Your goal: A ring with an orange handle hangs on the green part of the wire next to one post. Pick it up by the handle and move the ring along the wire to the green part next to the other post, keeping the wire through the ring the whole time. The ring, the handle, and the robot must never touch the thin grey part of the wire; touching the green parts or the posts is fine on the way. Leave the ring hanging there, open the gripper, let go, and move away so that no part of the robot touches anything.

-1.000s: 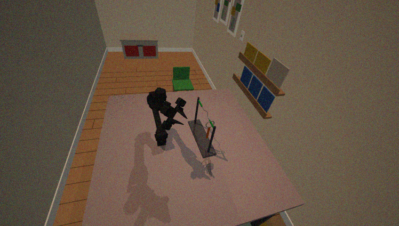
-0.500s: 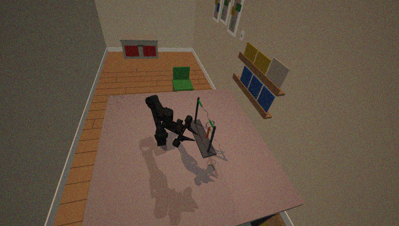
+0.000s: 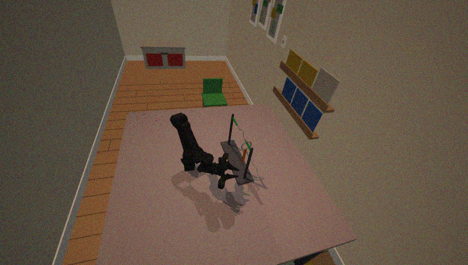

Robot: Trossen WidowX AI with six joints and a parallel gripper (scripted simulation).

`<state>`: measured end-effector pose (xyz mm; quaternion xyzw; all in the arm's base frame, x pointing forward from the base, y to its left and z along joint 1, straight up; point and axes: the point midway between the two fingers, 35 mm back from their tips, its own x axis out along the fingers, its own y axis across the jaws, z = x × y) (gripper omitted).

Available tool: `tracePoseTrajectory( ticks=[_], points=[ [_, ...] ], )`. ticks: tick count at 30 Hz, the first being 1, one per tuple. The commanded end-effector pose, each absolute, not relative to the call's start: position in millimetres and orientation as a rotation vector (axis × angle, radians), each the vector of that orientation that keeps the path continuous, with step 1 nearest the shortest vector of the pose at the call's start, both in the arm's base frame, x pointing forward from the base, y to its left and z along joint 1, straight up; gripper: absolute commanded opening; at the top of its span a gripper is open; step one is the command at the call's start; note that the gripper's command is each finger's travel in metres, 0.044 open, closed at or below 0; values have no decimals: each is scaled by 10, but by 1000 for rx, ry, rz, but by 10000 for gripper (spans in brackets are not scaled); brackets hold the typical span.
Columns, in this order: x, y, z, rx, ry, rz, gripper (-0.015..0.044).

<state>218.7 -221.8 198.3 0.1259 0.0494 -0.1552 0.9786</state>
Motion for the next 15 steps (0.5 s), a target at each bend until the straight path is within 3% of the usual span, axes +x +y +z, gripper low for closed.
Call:
tracePoseTrajectory(
  ticks=[1, 9, 15],
  points=[
    [2273, -1939, 1560, 180, 137, -191, 160],
    [2251, -1214, 940, 34, 166, 43, 160],
    [2108, -1073, 858, 8, 167, 90, 160]
  ],
)
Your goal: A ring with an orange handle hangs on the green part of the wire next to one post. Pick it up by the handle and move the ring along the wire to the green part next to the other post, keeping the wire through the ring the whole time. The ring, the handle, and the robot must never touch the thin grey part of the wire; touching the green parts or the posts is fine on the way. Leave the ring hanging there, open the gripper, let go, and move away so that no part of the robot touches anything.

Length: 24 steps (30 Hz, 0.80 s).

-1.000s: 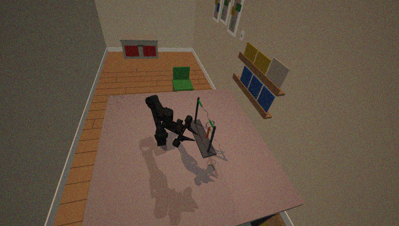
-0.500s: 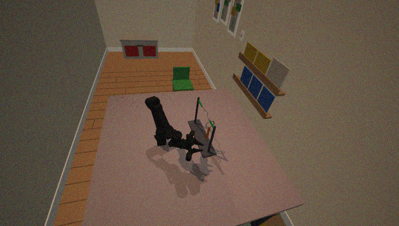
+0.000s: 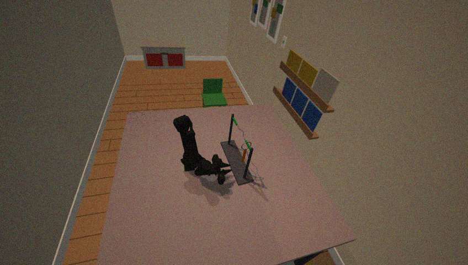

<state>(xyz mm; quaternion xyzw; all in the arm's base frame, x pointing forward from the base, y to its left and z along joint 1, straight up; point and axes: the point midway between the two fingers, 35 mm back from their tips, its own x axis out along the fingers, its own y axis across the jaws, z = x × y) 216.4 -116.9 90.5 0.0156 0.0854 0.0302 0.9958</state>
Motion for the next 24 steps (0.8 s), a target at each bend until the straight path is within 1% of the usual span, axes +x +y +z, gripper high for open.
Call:
tracePoseTrajectory(
  ticks=[1, 5, 15, 24],
  points=[
    [2108, -1073, 858, 8, 167, 90, 160],
    [2167, -1080, 898, 2, 164, 90, 160],
    [2576, -1031, 1269, -15, 86, 88, 160],
    [2636, -1025, 1301, -14, 78, 89, 160]
  ],
)
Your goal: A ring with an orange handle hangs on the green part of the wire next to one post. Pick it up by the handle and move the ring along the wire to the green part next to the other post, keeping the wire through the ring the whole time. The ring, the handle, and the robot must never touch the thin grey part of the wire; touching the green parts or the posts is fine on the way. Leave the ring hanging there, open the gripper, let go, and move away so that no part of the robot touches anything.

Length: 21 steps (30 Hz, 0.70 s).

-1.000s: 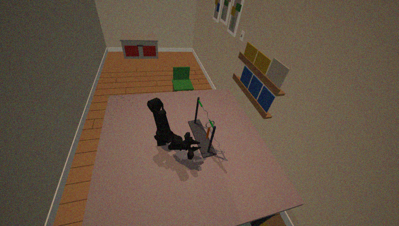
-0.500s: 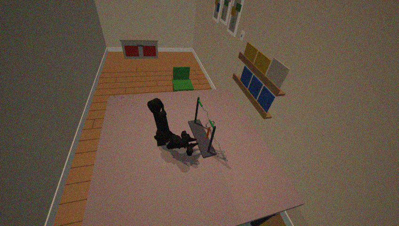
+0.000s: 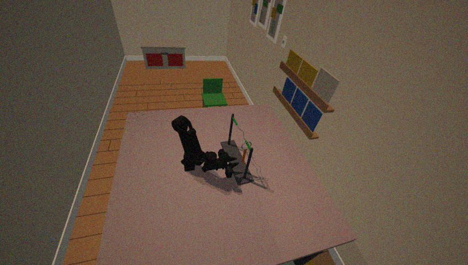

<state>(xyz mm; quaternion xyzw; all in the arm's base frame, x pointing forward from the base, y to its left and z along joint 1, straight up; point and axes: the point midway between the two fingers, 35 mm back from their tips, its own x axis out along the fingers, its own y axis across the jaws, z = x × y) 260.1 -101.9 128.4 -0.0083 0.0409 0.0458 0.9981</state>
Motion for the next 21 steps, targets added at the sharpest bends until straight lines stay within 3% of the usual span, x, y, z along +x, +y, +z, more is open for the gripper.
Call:
tracePoseTrajectory(
  ticks=[1, 21],
  points=[
    [2650, -1026, 1302, -14, 78, 89, 160],
    [2943, -1027, 1303, -15, 78, 89, 160]
  ],
)
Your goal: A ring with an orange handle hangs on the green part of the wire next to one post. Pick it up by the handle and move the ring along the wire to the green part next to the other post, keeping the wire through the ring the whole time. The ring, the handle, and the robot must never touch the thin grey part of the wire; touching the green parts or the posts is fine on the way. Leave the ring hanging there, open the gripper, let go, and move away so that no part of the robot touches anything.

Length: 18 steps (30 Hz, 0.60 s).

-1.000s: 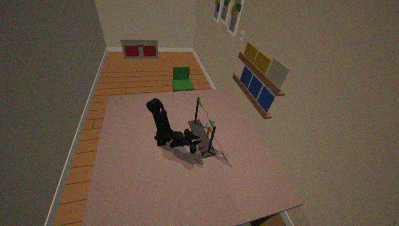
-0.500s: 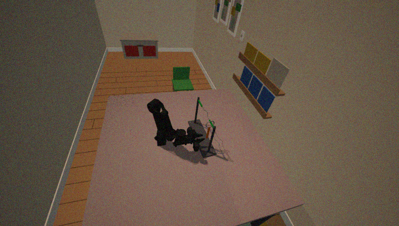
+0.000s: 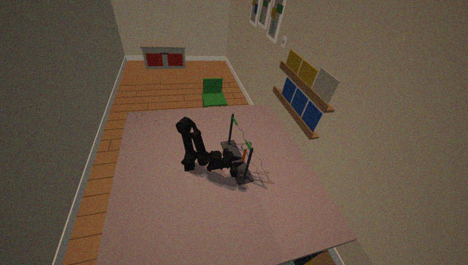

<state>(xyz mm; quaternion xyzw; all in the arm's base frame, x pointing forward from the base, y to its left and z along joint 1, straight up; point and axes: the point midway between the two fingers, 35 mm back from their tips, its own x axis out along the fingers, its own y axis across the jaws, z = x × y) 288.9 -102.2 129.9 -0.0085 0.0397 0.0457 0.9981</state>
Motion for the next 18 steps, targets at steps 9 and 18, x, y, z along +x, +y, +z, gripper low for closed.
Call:
tracePoseTrajectory(
  ticks=[9, 18],
  points=[
    [3080, -1011, 1294, -15, 76, 88, 160],
    [3219, -984, 1277, -14, 75, 88, 160]
  ],
)
